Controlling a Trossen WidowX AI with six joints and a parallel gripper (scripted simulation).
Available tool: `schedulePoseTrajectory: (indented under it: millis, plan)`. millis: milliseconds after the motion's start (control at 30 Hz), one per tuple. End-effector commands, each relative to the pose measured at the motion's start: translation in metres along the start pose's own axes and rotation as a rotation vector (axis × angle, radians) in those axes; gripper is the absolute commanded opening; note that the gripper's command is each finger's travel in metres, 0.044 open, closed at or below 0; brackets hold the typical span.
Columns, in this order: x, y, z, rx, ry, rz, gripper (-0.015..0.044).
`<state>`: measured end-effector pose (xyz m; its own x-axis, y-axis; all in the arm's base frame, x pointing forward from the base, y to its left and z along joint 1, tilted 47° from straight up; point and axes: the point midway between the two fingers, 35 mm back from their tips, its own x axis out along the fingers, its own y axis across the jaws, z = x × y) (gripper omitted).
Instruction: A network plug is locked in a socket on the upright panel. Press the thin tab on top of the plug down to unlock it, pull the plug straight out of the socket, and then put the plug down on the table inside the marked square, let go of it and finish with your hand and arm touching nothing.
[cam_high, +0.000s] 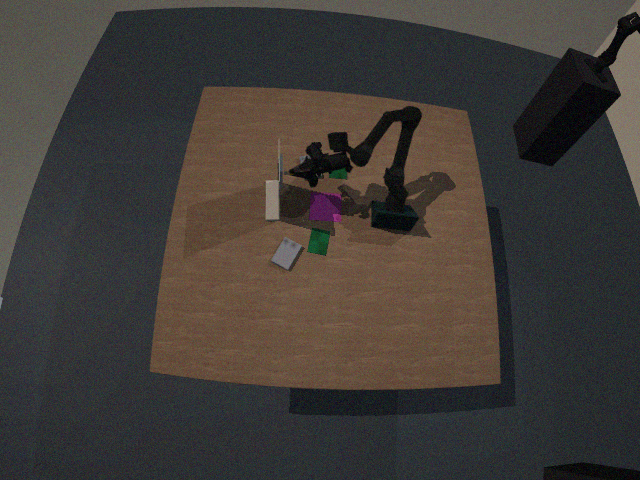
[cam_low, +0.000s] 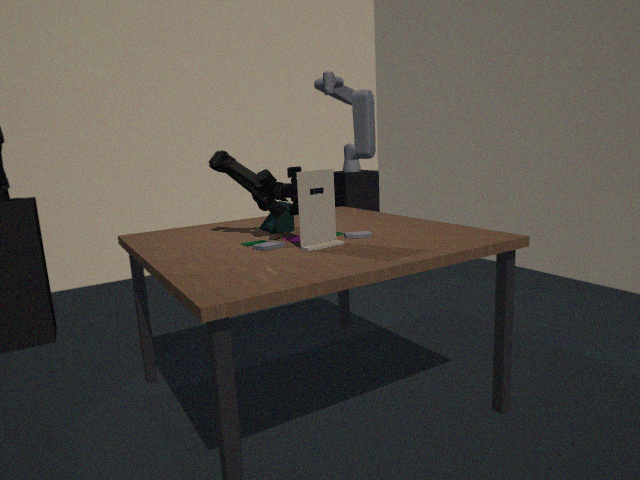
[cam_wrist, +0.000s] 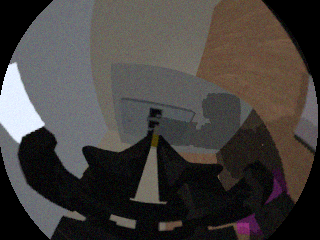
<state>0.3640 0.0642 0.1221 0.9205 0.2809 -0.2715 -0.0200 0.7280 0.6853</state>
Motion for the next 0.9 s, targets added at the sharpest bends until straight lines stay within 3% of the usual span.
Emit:
schedulePoseTrajectory:
  millis: [0, 867]
  plan:
    - [-0.003, 0.001, 0.000, 0.004, -0.005, 0.002, 0.0000]
    - [-0.015, 0.001, -0.006, 0.005, -0.004, 0.001, 0.0000]
